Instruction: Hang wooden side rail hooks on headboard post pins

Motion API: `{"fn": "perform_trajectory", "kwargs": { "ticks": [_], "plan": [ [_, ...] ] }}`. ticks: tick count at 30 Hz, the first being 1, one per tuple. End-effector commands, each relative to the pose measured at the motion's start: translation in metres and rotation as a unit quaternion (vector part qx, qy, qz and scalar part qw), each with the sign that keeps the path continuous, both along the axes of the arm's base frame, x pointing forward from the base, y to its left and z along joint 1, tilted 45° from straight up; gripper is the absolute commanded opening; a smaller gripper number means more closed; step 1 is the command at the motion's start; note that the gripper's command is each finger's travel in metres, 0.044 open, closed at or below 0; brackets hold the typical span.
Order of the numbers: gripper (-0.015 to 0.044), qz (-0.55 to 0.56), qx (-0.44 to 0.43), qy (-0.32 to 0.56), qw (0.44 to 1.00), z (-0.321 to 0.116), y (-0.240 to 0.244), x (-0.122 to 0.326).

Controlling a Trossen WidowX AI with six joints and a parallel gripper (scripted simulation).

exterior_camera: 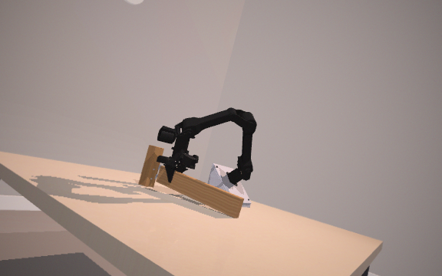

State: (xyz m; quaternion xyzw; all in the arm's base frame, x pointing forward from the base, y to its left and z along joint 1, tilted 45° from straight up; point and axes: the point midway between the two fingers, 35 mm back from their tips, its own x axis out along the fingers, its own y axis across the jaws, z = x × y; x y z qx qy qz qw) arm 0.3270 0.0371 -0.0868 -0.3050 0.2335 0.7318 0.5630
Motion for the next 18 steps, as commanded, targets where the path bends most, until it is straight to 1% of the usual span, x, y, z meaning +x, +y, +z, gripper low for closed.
{"fn": "perform_trajectory", "kwargs": {
  "ticks": [1,18],
  "plan": [
    [0.0000,-0.005,-0.003,-0.007,1.000,0.0014,-0.0064,0.0050],
    [0.0000,-0.005,-0.003,-0.007,1.000,0.0008,-0.0077,0.0069]
  ]
}}
